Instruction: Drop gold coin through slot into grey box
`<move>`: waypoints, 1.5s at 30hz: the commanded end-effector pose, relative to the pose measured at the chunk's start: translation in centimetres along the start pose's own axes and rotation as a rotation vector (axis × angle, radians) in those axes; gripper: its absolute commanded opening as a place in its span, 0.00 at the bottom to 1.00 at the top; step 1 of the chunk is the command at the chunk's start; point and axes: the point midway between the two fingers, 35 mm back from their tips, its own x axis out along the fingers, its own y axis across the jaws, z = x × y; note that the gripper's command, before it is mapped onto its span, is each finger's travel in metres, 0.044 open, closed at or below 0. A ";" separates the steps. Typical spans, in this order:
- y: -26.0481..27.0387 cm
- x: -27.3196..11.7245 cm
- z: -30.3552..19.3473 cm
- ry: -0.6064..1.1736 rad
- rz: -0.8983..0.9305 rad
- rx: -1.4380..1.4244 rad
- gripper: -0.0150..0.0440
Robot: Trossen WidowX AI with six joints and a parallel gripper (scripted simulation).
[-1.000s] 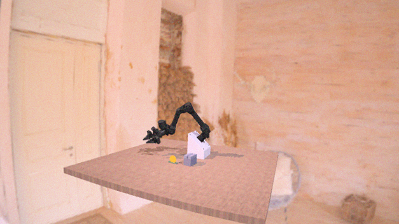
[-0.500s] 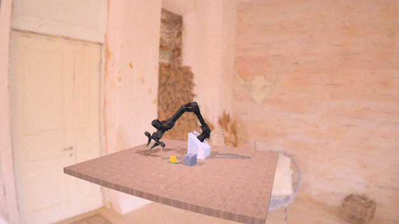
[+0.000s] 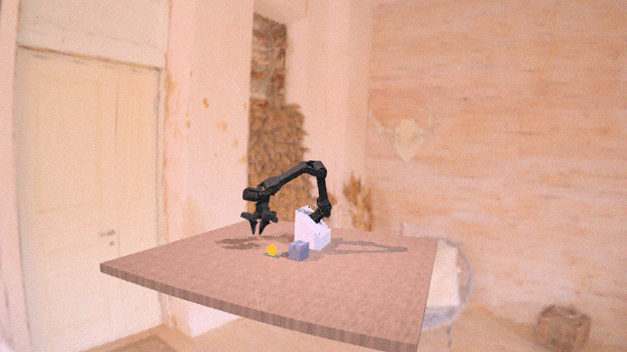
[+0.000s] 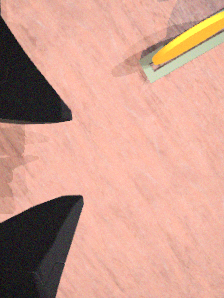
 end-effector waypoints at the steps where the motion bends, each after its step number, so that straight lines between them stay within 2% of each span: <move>1: 2.9 -3.0 6.0 -0.049 0.176 -0.325 0.53; 9: 3.5 -3.3 6.3 -0.055 0.194 -0.352 0.53; 14: 4.2 0.1 6.4 -0.057 0.194 -0.352 0.53; 45: 5.1 4.4 6.5 -0.058 0.194 -0.352 0.53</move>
